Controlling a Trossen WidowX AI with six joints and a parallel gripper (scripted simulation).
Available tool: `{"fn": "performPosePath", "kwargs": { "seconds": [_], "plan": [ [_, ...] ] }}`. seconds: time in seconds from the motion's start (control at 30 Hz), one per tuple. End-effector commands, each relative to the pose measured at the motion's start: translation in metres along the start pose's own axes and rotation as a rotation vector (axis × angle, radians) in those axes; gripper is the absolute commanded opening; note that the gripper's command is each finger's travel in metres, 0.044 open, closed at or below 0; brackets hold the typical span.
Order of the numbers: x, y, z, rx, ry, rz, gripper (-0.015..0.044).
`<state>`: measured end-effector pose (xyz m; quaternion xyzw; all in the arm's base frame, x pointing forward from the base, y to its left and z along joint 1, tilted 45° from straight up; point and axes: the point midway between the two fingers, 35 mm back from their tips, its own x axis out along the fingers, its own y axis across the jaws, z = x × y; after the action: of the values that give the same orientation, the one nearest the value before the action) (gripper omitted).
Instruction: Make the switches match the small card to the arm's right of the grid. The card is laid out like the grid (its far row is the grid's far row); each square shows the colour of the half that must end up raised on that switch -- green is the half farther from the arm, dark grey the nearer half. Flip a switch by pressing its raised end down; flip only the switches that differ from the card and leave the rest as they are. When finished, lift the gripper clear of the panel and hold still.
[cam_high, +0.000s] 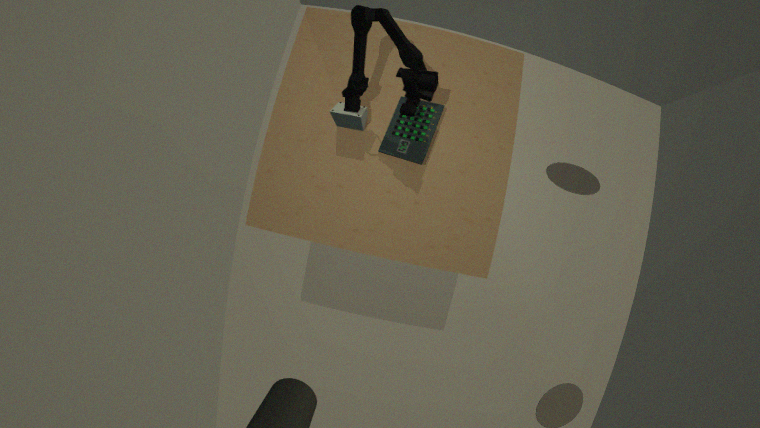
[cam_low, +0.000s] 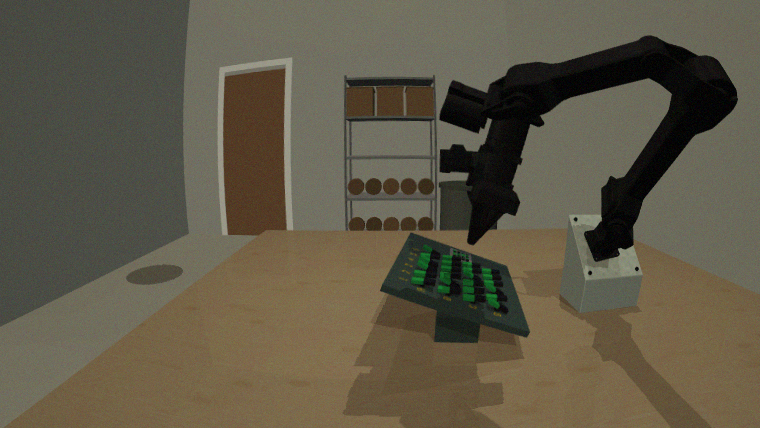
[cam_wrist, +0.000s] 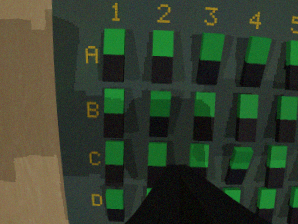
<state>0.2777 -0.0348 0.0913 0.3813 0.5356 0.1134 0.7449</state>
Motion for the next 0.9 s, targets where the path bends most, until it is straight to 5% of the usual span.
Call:
{"fn": "performPosePath", "kwargs": {
  "seconds": [0.0,0.87],
  "plan": [
    [-0.001,-0.035,0.0,0.011,0.003,-0.005,0.0],
    [0.052,-0.058,-0.003,0.01,-0.025,0.0,0.0]
  ]
}}
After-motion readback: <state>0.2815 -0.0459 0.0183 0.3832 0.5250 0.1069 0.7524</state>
